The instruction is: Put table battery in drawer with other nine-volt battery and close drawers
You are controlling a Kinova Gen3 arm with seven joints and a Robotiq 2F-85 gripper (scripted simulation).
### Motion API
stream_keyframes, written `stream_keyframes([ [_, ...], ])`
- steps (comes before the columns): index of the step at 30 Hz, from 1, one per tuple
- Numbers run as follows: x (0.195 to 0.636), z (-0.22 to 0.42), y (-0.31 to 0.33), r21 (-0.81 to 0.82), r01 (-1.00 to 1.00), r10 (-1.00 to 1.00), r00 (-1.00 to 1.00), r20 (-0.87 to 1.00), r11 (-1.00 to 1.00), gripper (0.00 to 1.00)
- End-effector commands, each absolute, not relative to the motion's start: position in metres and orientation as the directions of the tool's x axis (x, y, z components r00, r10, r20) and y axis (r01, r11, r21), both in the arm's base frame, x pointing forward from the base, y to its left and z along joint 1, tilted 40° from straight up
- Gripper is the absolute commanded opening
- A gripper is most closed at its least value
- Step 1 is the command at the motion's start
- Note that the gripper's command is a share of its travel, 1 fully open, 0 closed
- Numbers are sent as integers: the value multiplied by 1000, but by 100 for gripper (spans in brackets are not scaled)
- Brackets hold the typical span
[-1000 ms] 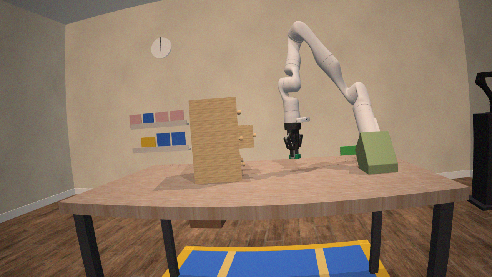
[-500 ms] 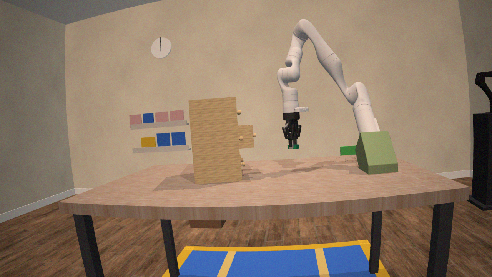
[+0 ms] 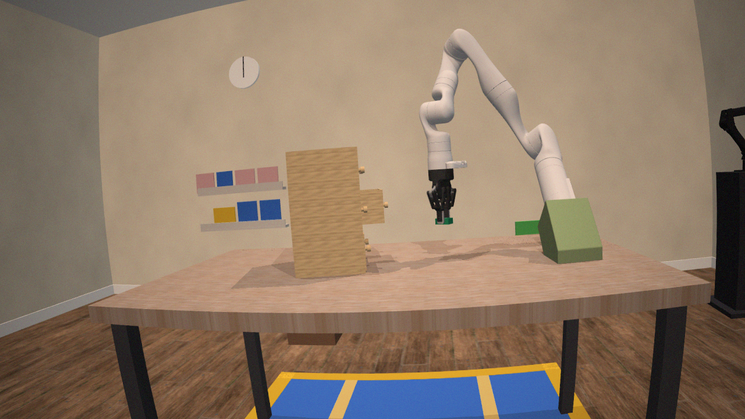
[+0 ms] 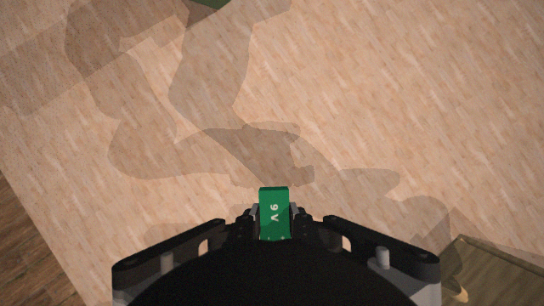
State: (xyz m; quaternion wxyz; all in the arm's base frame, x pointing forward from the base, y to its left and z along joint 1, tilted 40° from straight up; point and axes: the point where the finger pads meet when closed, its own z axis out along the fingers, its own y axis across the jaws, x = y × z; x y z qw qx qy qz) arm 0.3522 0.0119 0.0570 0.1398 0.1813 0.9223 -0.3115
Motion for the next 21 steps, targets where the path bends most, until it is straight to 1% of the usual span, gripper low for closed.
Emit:
stream_keyframes([
  [1,354,59,13,-531,404,230,-902,-364,745,23],
  [21,364,66,7,-560,326,166,-933,-318,762,23],
])
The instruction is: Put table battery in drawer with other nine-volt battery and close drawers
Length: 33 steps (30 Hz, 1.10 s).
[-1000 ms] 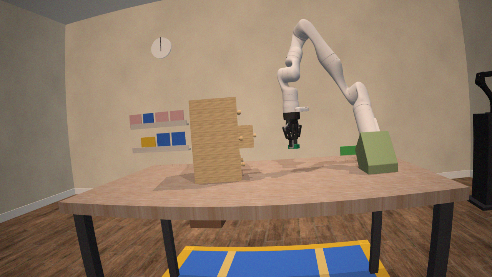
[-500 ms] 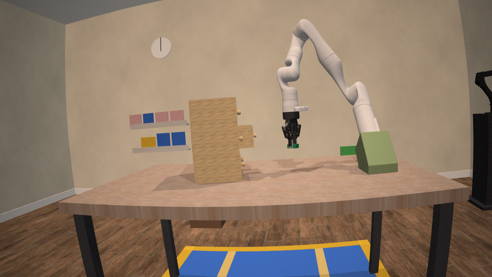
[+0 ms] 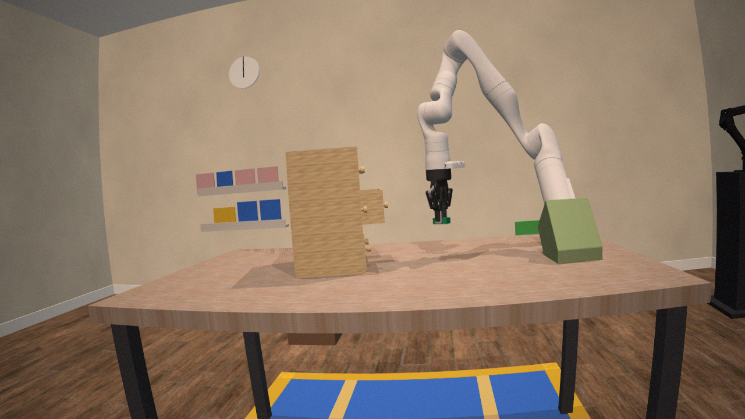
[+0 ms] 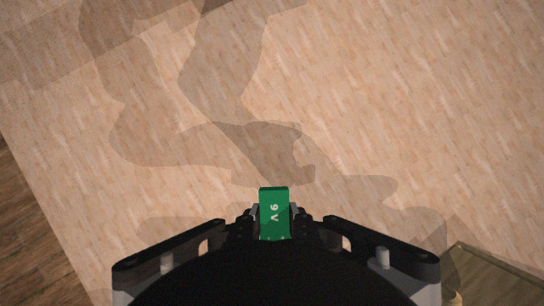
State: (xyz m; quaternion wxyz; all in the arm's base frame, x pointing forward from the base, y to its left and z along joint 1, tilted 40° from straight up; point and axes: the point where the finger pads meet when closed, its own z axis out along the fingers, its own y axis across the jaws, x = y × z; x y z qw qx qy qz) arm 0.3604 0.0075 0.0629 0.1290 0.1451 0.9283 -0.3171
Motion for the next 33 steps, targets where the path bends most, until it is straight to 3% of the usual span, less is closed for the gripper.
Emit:
stream_keyframes([
  [1,365,66,6,-563,319,160,-936,-313,763,23],
  [33,402,92,-16,-633,10,-87,-989,-122,774,23],
])
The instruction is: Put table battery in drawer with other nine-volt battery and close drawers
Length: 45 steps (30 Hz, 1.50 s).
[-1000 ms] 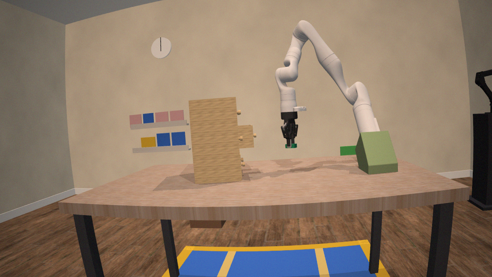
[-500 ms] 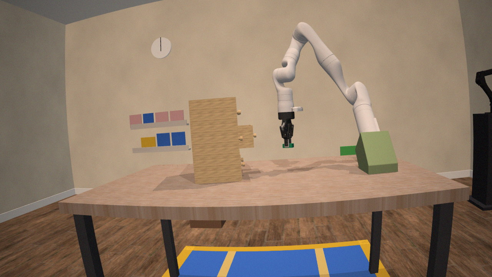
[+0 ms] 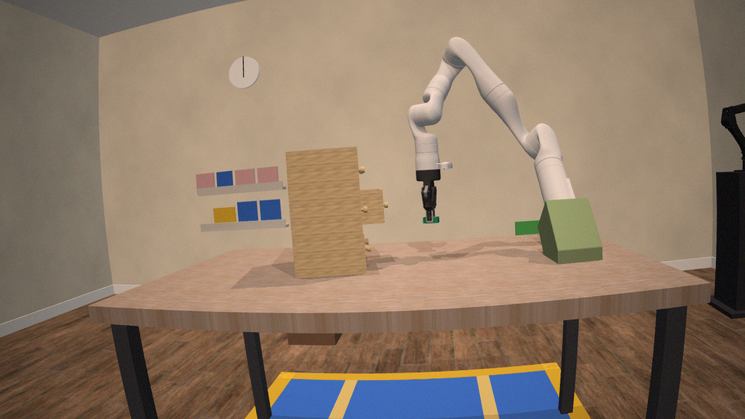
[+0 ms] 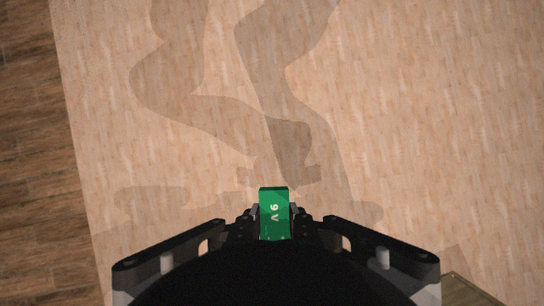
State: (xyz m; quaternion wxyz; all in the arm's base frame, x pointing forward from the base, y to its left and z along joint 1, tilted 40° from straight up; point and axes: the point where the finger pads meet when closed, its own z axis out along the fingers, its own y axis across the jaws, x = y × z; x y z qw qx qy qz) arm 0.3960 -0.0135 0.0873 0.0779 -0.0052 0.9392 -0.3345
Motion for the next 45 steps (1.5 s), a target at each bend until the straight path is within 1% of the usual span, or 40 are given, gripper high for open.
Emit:
stream_keyframes([
  [1,403,93,-17,-635,-2,-96,-989,-114,773,23],
  [21,425,108,-31,-645,-194,-244,-970,12,739,23],
  [45,437,116,-38,-641,-290,-316,-946,76,711,23],
])
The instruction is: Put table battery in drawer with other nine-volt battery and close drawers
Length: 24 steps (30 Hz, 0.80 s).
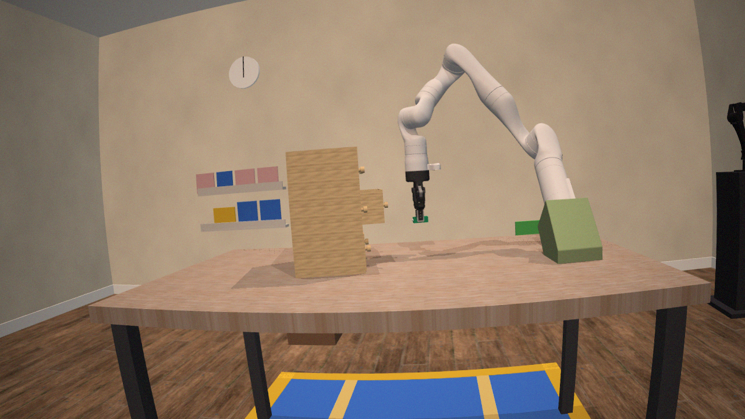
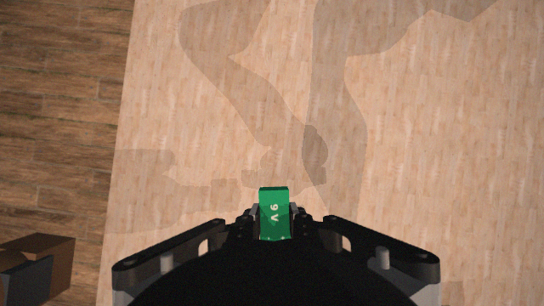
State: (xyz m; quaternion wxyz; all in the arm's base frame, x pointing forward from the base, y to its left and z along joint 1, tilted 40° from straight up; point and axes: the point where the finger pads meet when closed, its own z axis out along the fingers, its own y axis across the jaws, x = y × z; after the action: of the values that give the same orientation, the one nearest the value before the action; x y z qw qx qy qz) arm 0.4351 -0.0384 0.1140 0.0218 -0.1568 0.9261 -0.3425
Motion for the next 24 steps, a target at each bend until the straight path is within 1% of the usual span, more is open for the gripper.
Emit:
stream_keyframes([
  [1,437,116,-38,-641,-291,-317,-945,77,710,23],
  [24,436,126,-31,-641,-296,-321,-944,81,709,23],
])
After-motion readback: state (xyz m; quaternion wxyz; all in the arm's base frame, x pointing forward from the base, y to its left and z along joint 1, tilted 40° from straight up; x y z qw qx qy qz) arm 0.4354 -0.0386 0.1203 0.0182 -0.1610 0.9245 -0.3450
